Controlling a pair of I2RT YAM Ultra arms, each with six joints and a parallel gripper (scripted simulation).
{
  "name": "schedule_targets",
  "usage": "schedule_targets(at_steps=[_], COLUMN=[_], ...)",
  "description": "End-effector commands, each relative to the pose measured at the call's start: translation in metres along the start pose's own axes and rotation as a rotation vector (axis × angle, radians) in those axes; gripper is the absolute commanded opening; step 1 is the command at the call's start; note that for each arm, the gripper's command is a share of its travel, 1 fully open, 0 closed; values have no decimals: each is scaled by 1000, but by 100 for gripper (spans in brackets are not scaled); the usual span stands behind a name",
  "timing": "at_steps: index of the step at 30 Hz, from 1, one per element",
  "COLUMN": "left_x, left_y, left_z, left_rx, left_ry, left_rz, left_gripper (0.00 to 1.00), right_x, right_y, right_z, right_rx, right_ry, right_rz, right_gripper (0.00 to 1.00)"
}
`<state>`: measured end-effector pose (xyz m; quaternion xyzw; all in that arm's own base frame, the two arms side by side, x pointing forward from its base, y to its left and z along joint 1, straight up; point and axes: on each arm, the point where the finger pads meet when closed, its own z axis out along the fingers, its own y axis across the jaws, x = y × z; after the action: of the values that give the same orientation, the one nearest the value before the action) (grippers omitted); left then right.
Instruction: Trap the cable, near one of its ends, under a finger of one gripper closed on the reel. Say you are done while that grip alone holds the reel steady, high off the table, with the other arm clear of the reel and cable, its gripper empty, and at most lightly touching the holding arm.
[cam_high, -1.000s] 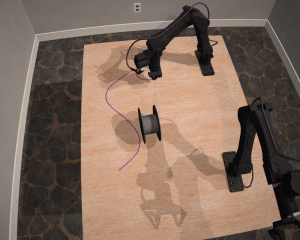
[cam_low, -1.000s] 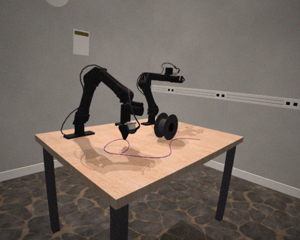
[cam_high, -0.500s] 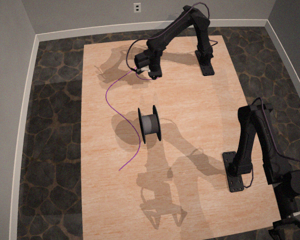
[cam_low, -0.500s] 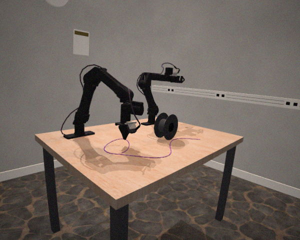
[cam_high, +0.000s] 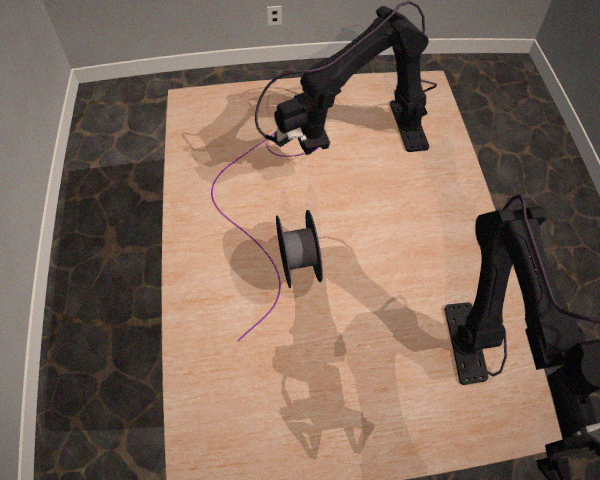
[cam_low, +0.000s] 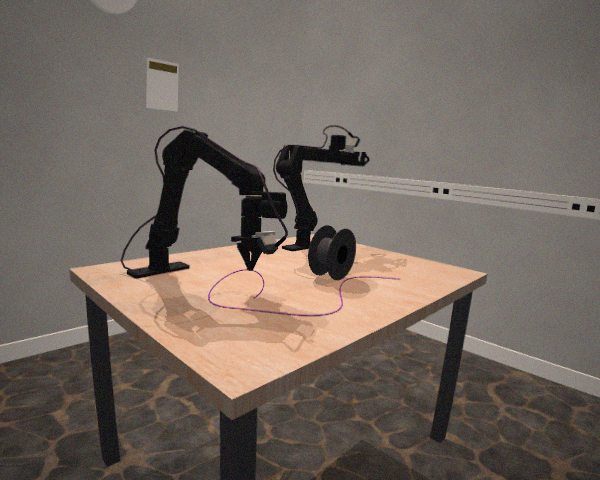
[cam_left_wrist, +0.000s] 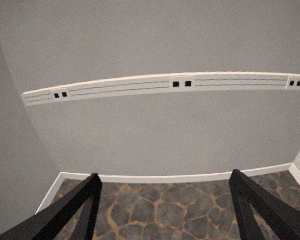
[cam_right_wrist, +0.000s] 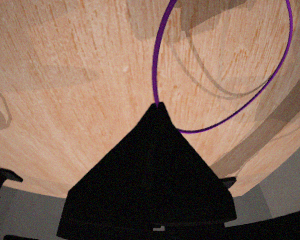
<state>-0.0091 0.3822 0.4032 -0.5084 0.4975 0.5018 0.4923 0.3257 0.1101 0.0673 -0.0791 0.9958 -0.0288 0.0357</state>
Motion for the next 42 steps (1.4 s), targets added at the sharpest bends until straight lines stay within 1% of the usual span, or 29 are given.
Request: schedule_targets(at_steps=[1,4,6,7,8,21,23,24,26,33,36,38,40,42], left_x=[1,1,1,1,1,1,1,1,1,1,1,1,1,1], left_y=[0,0,0,0,0,0,0,0,0,0,0,0,0,0], left_z=[1,1,1,1,1,1,1,1,1,1,1,1,1,1], left_rx=[-5,-5,-5,-5,-5,-5,-5,-5,-5,-5,-5,-5,-5,-5], left_ry=[-5,-5,-5,-5,-5,-5,-5,-5,-5,-5,-5,-5,-5,-5], left_rz=[6,6,6,6,6,6,6,6,6,6,6,6,6,6], left_gripper=[100,100,100,100,100,100,100,100,100,100,100,100,100,100], right_x=[9,8,8,5,1,-8,-8,-7,-8,-13,-13,-14,-14,-13], right_y=[-6,-7,-7,-7,-7,-12,-12,-16,-8,-13,-13,-12,-12,-11], right_z=[-14,-25,-25,-26,-32,-89,-89,-88,-97,-121,-128,-133,-133,-134], right_rx=[55,86,86,95,106,274,274,287,308,378,404,420,420,433], right_ry=[-20,-56,-56,-81,-106,-284,-284,-286,-327,-406,-431,-450,-450,-466], right_rz=[-130,-225,-225,-257,-291,-784,-784,-811,-904,-1111,-1191,-1234,-1234,-1277], right_gripper=[0,0,0,0,0,0,0,0,0,0,0,0,0,0])
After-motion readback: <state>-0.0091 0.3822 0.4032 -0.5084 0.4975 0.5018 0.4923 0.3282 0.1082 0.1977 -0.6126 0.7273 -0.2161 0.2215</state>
